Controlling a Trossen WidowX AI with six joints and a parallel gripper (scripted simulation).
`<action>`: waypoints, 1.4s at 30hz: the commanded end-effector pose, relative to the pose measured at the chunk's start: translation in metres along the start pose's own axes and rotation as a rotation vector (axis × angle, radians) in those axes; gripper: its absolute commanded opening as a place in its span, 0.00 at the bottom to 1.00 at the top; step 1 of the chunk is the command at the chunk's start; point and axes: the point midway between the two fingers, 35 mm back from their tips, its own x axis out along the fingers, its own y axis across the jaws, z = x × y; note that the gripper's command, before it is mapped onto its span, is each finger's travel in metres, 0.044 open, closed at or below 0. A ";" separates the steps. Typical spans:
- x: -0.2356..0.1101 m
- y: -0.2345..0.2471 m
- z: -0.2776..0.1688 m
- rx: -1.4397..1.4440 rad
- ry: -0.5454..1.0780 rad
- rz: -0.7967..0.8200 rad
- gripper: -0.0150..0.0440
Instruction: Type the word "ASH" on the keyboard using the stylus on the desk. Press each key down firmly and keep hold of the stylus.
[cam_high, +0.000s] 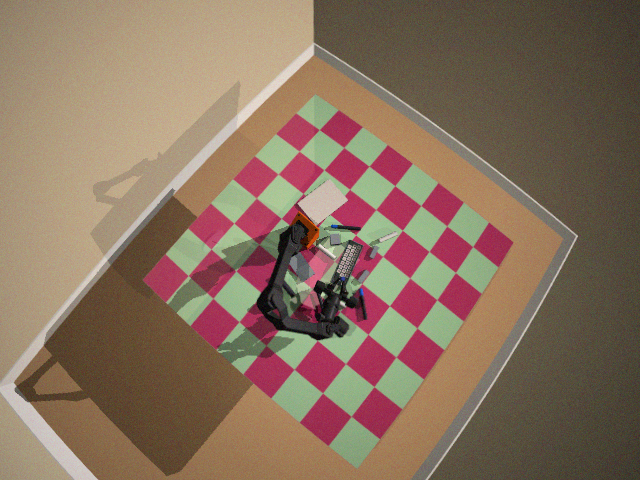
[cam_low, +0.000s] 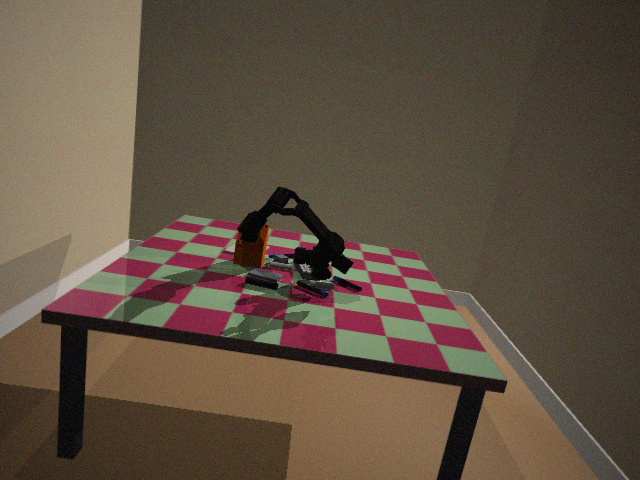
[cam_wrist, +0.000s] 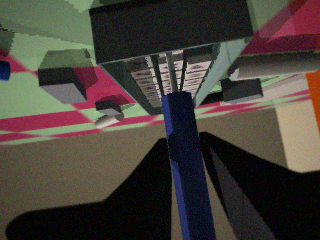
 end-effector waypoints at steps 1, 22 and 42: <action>-0.001 0.000 -0.001 -0.004 -0.003 -0.001 0.39; -0.011 0.002 -0.033 -0.011 -0.004 -0.004 0.25; 0.043 0.020 -0.059 -0.005 0.002 -0.001 0.25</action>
